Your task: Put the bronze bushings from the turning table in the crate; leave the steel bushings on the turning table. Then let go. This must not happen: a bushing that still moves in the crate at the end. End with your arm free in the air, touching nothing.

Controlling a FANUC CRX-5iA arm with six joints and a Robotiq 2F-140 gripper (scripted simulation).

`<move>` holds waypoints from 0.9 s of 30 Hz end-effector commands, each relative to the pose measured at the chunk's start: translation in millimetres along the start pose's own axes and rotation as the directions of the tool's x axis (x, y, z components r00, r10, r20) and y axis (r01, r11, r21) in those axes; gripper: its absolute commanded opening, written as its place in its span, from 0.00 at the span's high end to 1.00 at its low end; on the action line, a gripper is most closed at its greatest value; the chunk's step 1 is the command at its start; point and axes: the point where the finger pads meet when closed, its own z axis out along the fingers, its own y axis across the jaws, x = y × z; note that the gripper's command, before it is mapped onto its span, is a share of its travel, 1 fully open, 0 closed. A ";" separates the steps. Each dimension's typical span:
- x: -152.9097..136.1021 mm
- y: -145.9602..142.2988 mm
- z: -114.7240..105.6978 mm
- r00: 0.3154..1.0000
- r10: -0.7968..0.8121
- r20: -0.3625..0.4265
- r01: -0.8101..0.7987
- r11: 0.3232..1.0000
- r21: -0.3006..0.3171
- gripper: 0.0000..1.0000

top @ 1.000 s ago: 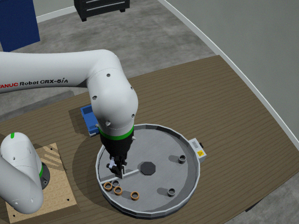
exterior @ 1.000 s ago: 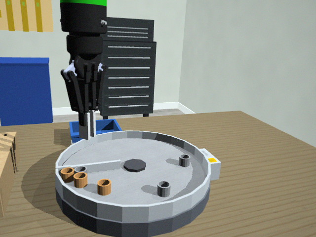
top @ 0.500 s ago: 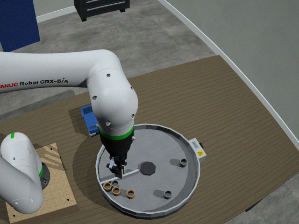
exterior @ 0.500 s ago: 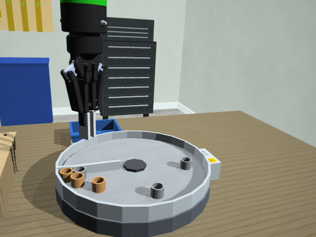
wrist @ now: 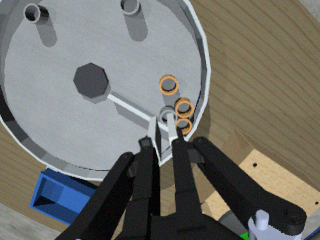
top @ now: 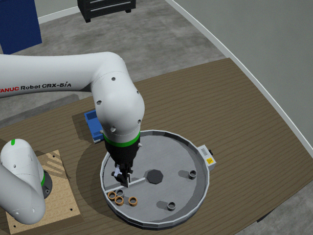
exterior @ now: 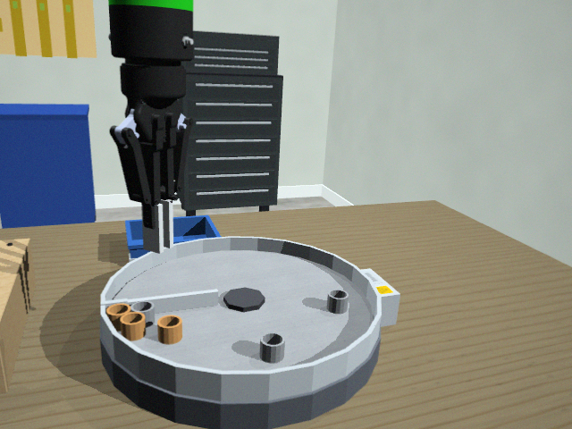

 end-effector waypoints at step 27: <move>0.1 -0.1 -0.2 1.000 0.000 0.000 0.000 1.000 0.000 0.91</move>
